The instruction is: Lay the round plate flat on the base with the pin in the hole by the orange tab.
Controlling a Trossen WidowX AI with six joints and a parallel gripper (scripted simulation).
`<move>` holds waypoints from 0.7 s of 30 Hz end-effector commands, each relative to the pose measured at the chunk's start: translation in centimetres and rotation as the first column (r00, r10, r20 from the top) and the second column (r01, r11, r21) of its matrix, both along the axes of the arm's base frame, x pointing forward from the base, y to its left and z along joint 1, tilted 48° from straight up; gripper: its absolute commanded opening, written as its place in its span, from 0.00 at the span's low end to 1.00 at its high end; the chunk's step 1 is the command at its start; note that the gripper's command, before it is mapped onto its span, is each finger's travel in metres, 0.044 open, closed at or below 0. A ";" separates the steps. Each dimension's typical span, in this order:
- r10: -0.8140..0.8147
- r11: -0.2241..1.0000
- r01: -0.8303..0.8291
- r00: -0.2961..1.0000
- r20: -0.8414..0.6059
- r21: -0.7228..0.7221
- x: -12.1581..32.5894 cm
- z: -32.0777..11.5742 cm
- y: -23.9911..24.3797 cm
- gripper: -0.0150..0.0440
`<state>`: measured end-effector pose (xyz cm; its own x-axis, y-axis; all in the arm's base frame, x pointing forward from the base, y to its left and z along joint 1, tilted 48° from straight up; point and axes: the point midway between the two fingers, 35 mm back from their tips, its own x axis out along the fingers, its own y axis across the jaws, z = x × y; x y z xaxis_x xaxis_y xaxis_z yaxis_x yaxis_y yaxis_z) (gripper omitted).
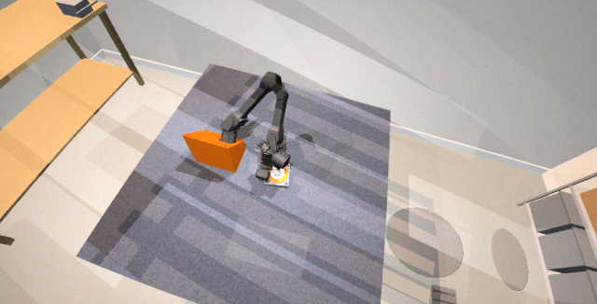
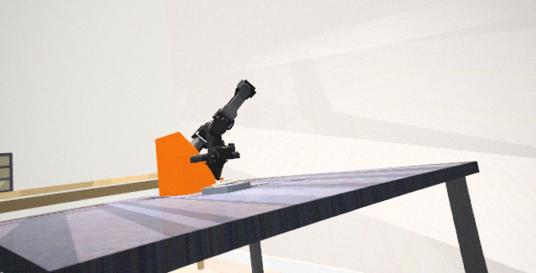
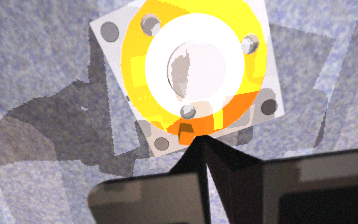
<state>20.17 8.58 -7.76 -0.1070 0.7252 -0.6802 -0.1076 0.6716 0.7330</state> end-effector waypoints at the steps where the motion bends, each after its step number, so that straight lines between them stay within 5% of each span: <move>1: -0.003 1.000 0.003 1.000 0.001 0.007 0.0 0.5 0.4 0.25; 21: -0.003 1.000 0.003 1.000 0.001 0.009 1.1 2.5 2.2 0.25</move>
<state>20.73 10.50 -5.71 -0.1110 0.7269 -0.6777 -0.1044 0.6696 0.7353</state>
